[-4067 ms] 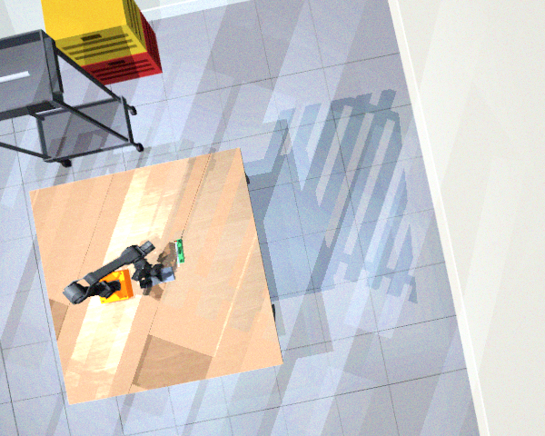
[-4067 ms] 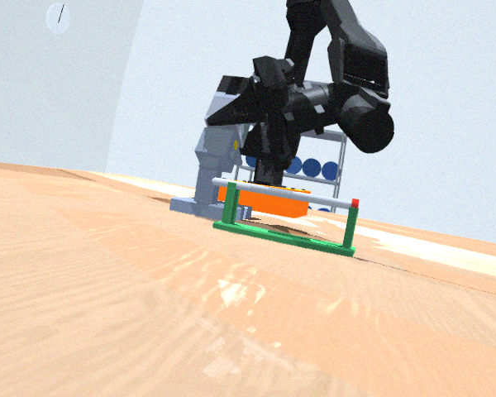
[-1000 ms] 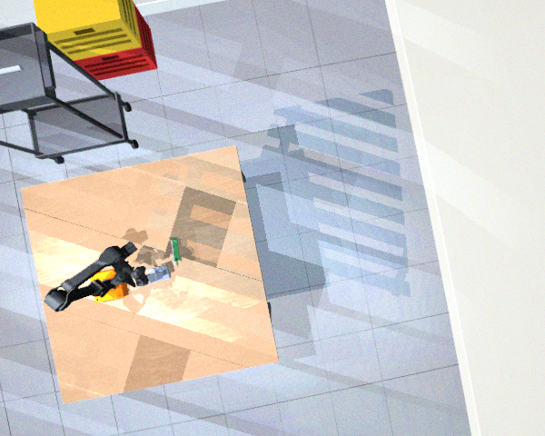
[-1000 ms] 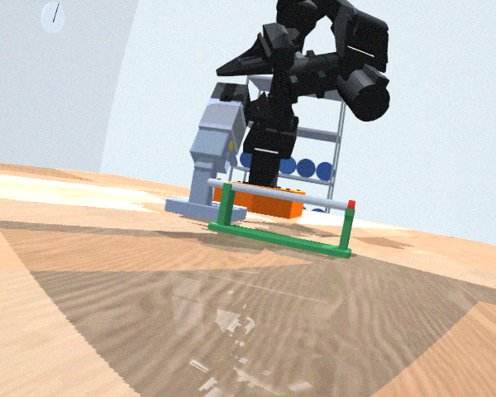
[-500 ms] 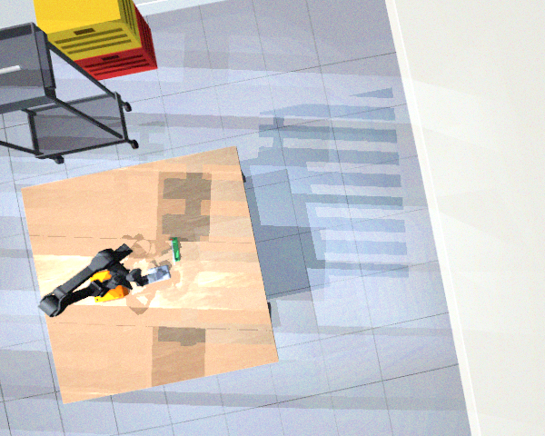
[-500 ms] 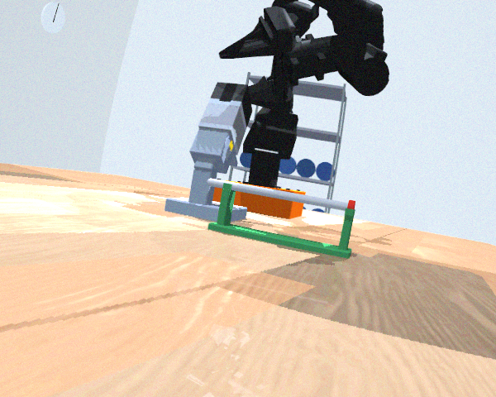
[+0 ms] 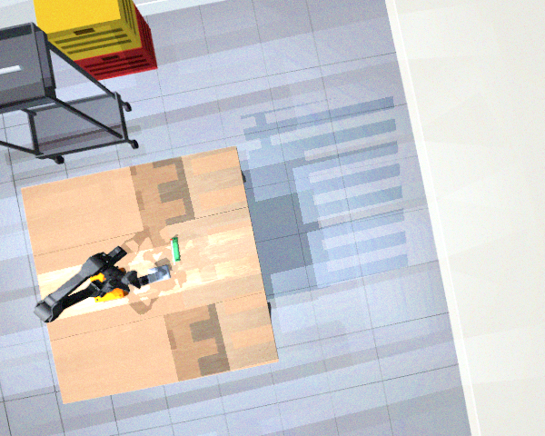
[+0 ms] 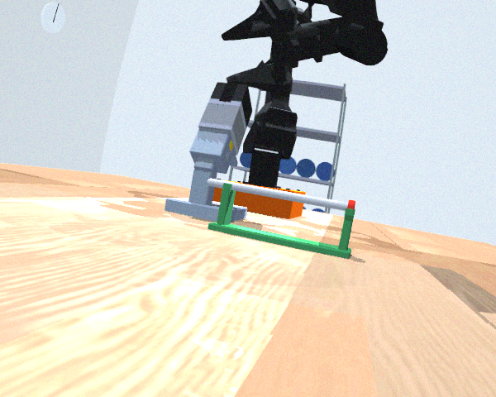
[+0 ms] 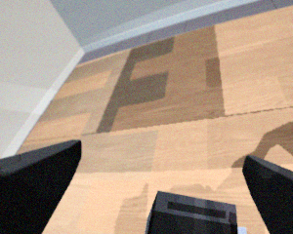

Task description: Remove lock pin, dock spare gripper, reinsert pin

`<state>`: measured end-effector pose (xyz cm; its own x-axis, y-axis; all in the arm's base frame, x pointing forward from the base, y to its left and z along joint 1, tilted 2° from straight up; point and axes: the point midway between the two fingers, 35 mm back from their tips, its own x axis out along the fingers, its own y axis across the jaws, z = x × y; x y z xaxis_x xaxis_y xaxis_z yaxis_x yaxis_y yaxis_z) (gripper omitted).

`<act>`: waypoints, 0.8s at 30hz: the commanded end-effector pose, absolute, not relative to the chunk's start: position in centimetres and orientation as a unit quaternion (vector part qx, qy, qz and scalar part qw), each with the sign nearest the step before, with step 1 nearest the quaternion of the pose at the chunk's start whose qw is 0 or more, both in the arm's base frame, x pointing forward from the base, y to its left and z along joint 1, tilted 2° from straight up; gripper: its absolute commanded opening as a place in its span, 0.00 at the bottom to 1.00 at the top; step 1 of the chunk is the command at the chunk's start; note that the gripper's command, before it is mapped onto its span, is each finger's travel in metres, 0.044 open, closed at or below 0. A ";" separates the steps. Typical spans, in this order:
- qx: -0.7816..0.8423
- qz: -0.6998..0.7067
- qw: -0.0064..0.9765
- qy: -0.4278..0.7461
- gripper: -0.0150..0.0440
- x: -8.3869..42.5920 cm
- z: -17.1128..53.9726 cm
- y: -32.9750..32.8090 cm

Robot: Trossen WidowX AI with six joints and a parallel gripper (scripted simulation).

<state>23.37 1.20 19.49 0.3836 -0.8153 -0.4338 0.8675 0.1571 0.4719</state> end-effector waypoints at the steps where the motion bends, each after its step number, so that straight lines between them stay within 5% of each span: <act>1: 0.339 -0.554 0.760 0.039 1.00 23.4 19.5 1.2; 5: 0.339 -0.554 0.760 0.039 1.00 23.4 19.5 1.2; 15: 0.431 -0.426 0.784 0.138 0.56 21.0 19.7 13.2; 24: 0.420 -0.406 0.793 0.174 0.56 20.1 19.7 15.3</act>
